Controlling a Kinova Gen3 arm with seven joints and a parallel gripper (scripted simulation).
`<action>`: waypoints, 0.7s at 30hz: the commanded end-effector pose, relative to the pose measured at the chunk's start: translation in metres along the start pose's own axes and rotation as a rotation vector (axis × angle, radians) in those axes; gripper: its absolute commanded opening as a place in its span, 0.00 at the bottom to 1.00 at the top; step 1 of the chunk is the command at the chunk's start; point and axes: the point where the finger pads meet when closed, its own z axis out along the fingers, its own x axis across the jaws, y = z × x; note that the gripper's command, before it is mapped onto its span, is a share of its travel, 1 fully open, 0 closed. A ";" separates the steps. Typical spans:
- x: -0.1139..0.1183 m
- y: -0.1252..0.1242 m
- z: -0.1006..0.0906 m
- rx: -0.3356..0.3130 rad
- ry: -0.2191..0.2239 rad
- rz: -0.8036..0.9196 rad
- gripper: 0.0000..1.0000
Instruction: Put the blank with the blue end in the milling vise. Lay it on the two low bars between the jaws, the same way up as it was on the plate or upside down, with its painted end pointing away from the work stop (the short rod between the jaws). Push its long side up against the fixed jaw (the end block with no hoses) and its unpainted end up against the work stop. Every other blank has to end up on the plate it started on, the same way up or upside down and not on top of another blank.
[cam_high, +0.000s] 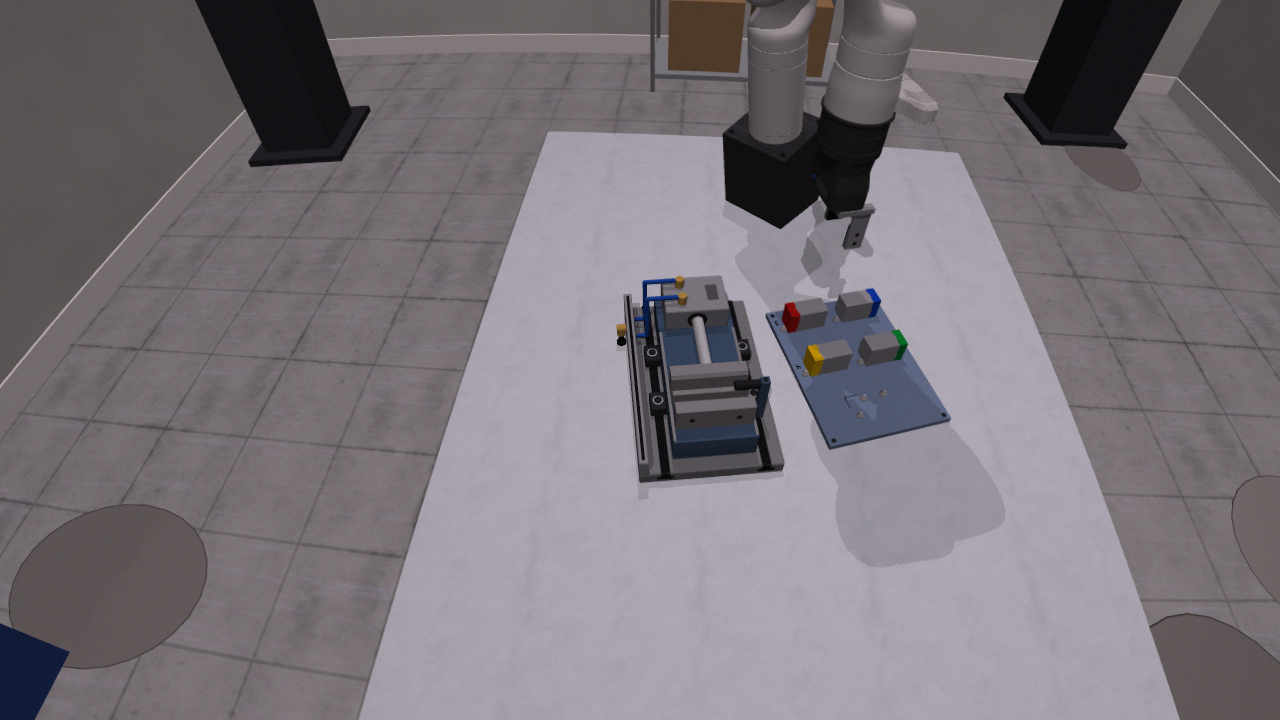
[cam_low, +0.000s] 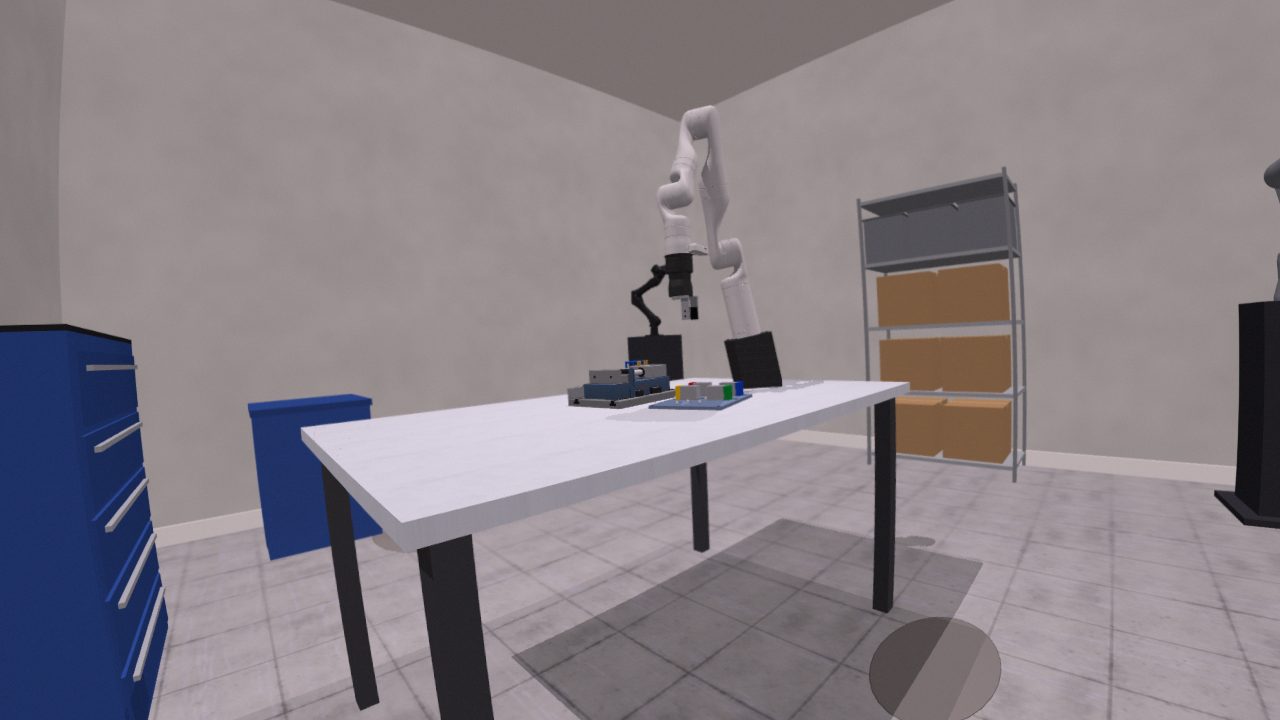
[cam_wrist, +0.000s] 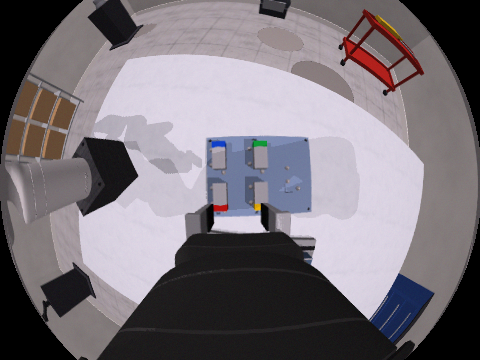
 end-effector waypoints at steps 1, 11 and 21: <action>0.004 -0.008 -0.013 0.002 0.014 -0.008 1.00; 0.006 -0.022 -0.036 0.002 0.022 -0.014 1.00; 0.007 -0.037 -0.061 0.002 0.017 -0.012 1.00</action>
